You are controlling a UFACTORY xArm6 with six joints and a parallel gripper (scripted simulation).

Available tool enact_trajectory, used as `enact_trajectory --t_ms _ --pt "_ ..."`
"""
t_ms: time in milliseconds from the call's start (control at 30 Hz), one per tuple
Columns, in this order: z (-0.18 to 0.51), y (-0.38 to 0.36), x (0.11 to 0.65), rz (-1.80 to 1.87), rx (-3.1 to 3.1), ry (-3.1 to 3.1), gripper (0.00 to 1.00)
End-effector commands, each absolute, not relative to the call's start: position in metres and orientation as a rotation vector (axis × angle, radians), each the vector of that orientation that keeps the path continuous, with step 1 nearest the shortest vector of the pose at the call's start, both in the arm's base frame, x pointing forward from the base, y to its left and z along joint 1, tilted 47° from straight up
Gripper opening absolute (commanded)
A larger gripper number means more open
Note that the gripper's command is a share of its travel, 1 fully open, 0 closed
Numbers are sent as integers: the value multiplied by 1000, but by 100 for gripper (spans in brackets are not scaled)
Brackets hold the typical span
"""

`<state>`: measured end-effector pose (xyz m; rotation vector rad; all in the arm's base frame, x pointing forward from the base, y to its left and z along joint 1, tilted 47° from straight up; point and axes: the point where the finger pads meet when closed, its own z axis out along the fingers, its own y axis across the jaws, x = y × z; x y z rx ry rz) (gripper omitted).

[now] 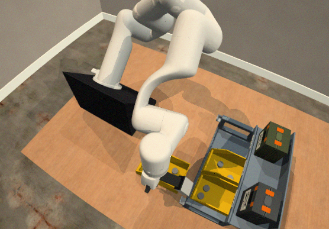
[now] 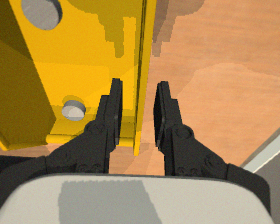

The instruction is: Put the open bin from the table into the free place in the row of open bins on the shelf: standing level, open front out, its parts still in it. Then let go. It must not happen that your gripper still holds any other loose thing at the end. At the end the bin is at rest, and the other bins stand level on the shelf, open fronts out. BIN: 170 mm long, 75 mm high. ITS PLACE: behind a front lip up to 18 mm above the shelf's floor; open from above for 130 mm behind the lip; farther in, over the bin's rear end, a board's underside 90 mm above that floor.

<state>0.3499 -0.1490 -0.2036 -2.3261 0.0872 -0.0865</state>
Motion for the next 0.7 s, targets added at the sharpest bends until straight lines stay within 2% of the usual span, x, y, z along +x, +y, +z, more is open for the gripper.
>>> enact_trajectory --t_ms 0,567,600,667 --pt "-203 -151 351 -90 -2329 87 28" --pt "-202 -151 351 -90 -2329 87 28" --pt "-202 -151 351 -90 -2329 87 0" --pt "-202 -151 351 -90 -2329 87 0"
